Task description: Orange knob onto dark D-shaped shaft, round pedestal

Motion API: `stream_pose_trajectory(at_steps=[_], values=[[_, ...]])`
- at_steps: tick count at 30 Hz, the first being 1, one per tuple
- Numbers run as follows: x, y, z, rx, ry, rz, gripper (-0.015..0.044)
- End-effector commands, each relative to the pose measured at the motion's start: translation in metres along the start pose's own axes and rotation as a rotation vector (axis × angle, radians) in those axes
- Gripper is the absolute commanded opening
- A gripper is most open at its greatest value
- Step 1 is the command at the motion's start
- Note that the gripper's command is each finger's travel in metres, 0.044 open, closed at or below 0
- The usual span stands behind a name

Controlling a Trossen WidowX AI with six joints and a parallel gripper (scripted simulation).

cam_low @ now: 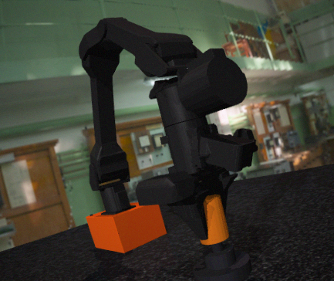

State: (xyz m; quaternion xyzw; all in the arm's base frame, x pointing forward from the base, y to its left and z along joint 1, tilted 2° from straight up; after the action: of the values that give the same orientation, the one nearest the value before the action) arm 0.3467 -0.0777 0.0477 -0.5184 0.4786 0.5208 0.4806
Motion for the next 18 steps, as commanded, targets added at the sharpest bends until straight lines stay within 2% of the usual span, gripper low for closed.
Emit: stream_pose_trajectory(at_steps=[1,8,14,18], values=[[0.0,-0.0016,-0.0009,-0.007,0.004,-0.006,0.0],[-0.0047,-0.0029,-0.0004,-0.015,0.004,-0.006,0.0],[-0.0062,-0.0036,-0.0008,-0.206,0.005,-0.005,0.0],[-0.0055,-0.0034,-0.0013,-0.216,0.005,-0.005,0.0]])
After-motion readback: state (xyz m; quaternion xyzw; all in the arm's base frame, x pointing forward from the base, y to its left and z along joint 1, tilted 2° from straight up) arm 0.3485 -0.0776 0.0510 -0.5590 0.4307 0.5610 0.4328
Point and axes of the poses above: the point midway between the two fingers, 35 mm back from their tips, its own x axis out along the fingers, its own z axis across the jaws, y = z × x, the point moved 3 cm from there along -x, back along the fingers, and after that the axes turned 2 degrees about x, right-handed, at the moved point
